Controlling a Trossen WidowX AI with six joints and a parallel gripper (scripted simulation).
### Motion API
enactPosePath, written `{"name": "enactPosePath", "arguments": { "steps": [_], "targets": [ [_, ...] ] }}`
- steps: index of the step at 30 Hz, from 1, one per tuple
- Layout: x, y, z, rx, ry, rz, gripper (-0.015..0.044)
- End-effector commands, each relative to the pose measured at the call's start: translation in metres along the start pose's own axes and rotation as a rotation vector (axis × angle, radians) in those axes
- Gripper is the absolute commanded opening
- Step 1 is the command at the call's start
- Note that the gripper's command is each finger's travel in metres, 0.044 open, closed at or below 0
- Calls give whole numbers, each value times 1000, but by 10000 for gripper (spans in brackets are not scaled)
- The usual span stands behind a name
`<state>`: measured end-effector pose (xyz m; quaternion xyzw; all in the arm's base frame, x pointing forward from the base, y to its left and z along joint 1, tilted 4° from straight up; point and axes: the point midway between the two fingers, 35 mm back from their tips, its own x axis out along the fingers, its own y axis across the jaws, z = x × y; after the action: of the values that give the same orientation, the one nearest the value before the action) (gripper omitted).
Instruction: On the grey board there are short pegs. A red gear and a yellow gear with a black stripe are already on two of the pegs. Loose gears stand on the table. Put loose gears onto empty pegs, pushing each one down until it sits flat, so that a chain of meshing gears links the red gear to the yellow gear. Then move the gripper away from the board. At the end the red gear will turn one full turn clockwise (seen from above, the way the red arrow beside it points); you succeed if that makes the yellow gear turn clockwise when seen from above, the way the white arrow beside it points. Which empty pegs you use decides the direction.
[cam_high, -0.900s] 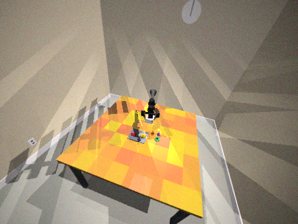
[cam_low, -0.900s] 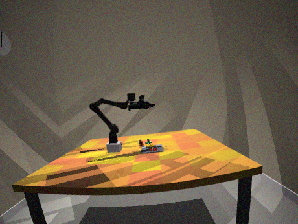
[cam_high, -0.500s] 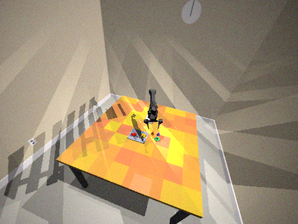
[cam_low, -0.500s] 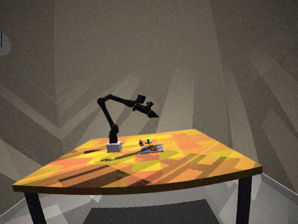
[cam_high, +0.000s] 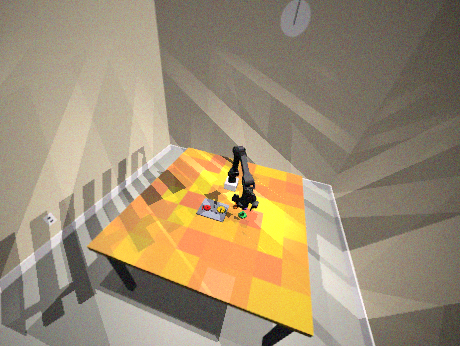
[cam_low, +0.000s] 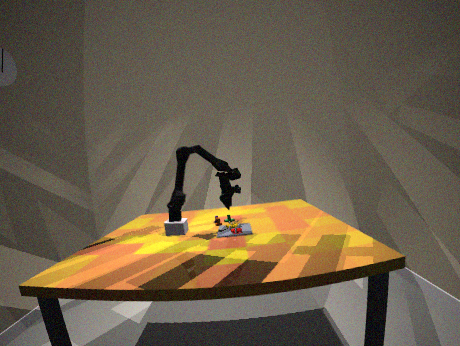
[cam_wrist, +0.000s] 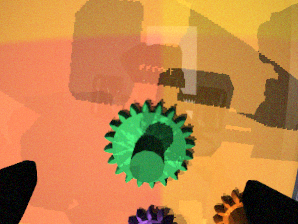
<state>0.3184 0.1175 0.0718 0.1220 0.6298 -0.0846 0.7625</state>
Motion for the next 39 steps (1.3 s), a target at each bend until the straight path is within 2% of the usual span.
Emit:
{"name": "enactPosePath", "arguments": {
  "steps": [1,39],
  "targets": [
    [9,-1,-11,26,77,-71,440],
    [51,-3,-13,26,76,-71,440]
  ]
}}
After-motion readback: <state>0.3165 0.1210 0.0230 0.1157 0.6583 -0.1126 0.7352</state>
